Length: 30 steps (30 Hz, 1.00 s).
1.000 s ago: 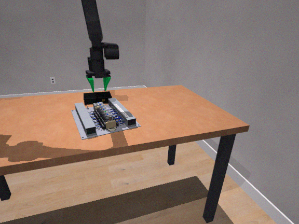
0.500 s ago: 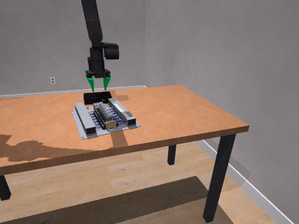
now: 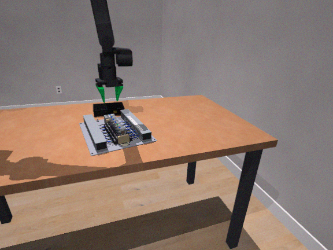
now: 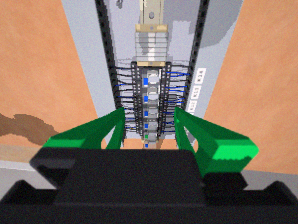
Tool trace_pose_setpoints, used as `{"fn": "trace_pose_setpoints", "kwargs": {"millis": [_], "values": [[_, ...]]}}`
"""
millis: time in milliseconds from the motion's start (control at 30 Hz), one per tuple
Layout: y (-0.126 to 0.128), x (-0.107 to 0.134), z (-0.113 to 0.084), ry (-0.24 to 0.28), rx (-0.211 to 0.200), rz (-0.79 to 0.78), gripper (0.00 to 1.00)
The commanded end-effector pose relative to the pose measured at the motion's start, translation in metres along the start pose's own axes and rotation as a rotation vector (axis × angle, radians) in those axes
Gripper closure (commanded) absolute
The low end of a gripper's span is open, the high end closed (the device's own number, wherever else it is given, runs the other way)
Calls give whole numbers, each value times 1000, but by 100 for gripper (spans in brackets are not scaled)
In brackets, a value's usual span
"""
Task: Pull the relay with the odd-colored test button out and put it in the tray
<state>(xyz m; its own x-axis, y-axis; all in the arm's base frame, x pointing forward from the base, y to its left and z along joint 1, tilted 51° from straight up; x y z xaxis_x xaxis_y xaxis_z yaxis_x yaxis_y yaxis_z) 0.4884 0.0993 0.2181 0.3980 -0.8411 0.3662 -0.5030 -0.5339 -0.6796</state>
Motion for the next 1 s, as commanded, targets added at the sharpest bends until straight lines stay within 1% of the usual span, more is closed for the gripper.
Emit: {"fn": "trace_pose_setpoints", "kwargs": {"millis": [0, 100, 200, 500, 567, 667, 767, 867, 967], "values": [[-1, 3, -2, 9, 15, 4, 41], [1, 10, 0, 10, 14, 1, 41], [4, 24, 3, 9, 10, -1, 41], [20, 85, 14, 3, -2, -2, 41], [20, 85, 14, 3, -2, -2, 41], [21, 103, 12, 9, 8, -3, 41], [25, 111, 15, 7, 3, -2, 41], [26, 114, 17, 5, 0, -2, 41], [23, 111, 14, 2, 6, -7, 41]]}}
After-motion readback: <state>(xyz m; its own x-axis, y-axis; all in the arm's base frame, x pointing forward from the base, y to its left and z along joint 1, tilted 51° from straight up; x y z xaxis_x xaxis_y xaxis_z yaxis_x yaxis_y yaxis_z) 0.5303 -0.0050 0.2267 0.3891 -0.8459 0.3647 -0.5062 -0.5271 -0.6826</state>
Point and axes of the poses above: the point where the finger pads meet when closed, its own z axis out along the fingers, its own y axis across the jaws, x = y × z, the point moved 10 cm from there along -z, back along the fingers, and after that the axes turned 14 degrees about -z, right-handed, at the moved point
